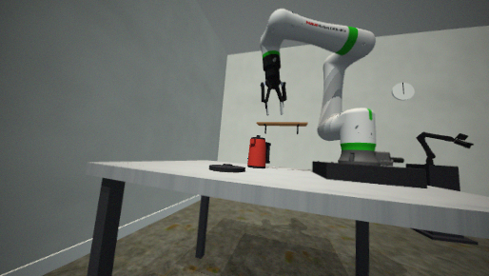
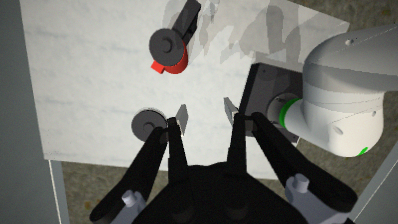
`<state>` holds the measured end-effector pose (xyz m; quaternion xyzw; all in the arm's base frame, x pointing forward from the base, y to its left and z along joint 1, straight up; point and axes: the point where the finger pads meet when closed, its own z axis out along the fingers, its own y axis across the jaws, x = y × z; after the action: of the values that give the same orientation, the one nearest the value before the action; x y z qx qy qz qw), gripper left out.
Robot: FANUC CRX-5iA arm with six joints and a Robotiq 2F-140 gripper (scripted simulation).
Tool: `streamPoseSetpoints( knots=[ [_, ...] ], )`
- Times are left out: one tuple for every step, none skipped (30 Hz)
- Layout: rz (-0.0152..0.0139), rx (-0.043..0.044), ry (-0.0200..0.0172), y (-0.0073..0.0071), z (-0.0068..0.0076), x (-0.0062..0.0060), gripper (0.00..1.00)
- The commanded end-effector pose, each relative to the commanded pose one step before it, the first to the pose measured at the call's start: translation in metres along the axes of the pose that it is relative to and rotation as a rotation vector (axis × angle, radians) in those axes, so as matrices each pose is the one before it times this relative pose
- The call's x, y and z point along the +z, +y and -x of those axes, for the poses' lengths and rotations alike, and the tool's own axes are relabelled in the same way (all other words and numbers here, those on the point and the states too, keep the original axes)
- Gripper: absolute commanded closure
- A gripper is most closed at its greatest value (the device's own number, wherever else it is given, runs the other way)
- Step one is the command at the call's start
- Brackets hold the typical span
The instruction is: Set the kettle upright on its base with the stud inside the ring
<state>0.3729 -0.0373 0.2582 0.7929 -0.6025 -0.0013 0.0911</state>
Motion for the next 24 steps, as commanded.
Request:
streamPoseSetpoints(
  knots=[
    [-0.00971,0.09736,-0.02848,-0.00770,-0.01895,0.00266,0.53],
    [-0.00412,0.03181,-0.00716,-0.00235,-0.00646,0.00072,0.53],
    [-0.00409,0.03142,-0.00697,-0.00242,-0.00645,0.00070,0.53],
    [-0.00405,0.03099,-0.00678,-0.00248,-0.00643,0.00068,0.53],
    [-0.00401,0.03050,-0.00659,-0.00254,-0.00640,0.00066,0.53],
    [-0.00396,0.02997,-0.00639,-0.00259,-0.00635,0.00064,0.53],
    [-0.00391,0.02940,-0.00619,-0.00263,-0.00629,0.00061,0.53],
    [-0.00386,0.02878,-0.00598,-0.00267,-0.00621,0.00059,0.53],
    [-0.00379,0.02812,-0.00578,-0.00269,-0.00612,0.00056,0.53],
    [-0.00373,0.02742,-0.00557,-0.00271,-0.00602,0.00054,0.53],
    [-0.00365,0.02668,-0.00536,-0.00272,-0.00590,0.00051,0.53],
    [-0.00357,0.02591,-0.00514,-0.00272,-0.00578,0.00049,0.53],
    [-0.00349,0.02510,-0.00493,-0.00271,-0.00563,0.00046,0.53],
    [-0.00340,0.02426,-0.00472,-0.00269,-0.00548,0.00044,0.53],
    [0.00000,0.00000,0.00000,0.00000,0.00000,0.00000,0.53],
    [0.00000,0.00000,0.00000,0.00000,0.00000,0.00000,0.53],
    [-0.00330,0.02340,-0.00451,-0.00266,-0.00532,0.00042,0.53],
    [-0.00320,0.02250,-0.00429,-0.00262,-0.00514,0.00039,0.53],
    [-0.00309,0.02158,-0.00408,-0.00257,-0.00496,0.00037,0.53],
    [-0.00297,0.02064,-0.00387,-0.00251,-0.00477,0.00034,0.53],
    [-0.00285,0.01968,-0.00366,-0.00245,-0.00457,0.00032,0.53],
    [-0.00273,0.01871,-0.00345,-0.00237,-0.00436,0.00030,0.53],
    [-0.00260,0.01772,-0.00325,-0.00229,-0.00415,0.00028,0.53],
    [-0.00247,0.01672,-0.00305,-0.00220,-0.00393,0.00026,0.53]
  ],
)
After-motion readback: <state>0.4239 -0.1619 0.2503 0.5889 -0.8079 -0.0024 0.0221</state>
